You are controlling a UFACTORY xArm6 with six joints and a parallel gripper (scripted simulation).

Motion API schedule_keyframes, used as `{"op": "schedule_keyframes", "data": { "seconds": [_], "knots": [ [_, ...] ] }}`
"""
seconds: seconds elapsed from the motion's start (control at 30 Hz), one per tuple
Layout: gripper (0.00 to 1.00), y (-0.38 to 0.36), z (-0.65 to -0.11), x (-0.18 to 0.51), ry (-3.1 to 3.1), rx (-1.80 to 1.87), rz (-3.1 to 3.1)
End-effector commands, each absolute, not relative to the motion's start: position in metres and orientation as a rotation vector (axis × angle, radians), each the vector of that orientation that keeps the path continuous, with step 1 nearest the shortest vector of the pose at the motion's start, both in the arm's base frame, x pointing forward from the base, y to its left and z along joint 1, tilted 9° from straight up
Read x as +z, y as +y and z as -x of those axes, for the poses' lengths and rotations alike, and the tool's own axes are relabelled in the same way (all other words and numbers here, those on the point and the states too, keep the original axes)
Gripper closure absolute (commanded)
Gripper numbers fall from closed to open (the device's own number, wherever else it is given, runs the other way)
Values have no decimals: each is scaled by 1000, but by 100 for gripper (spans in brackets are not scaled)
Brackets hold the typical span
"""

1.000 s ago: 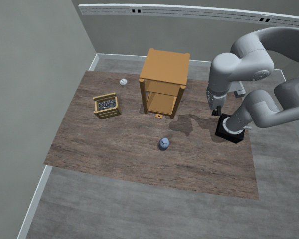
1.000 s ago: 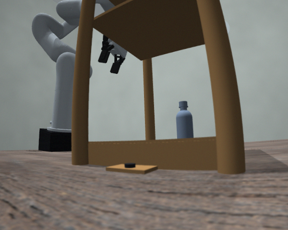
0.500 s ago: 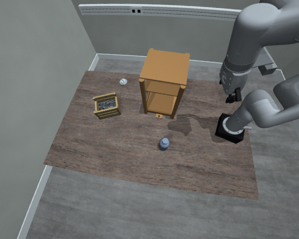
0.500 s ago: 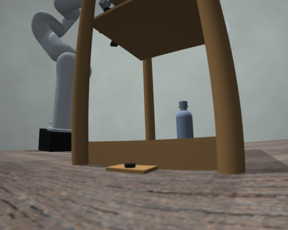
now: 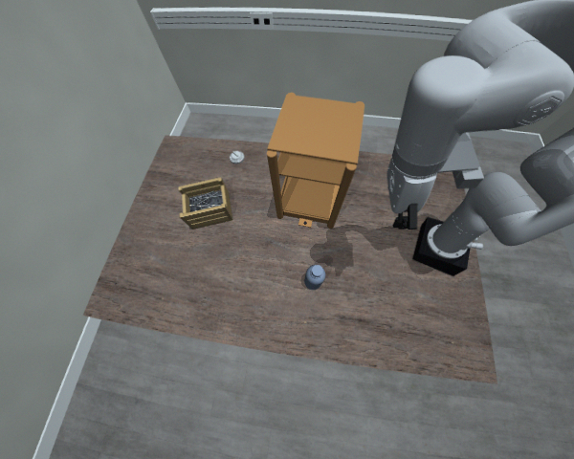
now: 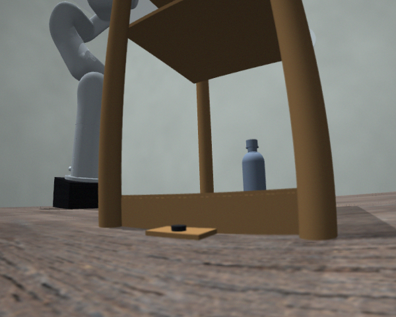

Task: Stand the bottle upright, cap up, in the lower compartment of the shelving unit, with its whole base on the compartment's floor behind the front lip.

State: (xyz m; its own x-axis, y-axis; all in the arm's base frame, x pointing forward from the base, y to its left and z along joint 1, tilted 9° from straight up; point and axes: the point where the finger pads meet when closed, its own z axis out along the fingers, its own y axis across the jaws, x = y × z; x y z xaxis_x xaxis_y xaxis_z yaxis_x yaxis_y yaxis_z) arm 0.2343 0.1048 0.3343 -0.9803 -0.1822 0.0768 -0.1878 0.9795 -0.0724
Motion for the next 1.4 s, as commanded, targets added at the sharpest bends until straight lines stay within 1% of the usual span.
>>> {"op": "schedule_keyframes", "data": {
  "seconds": [0.0,0.07,0.1,0.2,0.4,0.93,0.97,1.37],
  "knots": [
    [0,137,-272,323,-3122,111,-230],
    [0,162,-298,313,-3166,95,-186],
    [0,162,-298,313,-3166,95,-186],
    [0,196,-333,299,-3225,70,-122],
    [0,229,-367,286,-3280,46,-59],
    [0,234,-371,284,-3287,42,-51],
    [15,234,-371,284,-3287,42,-51],
    [15,234,-371,284,-3289,45,-48]
  ]
}}
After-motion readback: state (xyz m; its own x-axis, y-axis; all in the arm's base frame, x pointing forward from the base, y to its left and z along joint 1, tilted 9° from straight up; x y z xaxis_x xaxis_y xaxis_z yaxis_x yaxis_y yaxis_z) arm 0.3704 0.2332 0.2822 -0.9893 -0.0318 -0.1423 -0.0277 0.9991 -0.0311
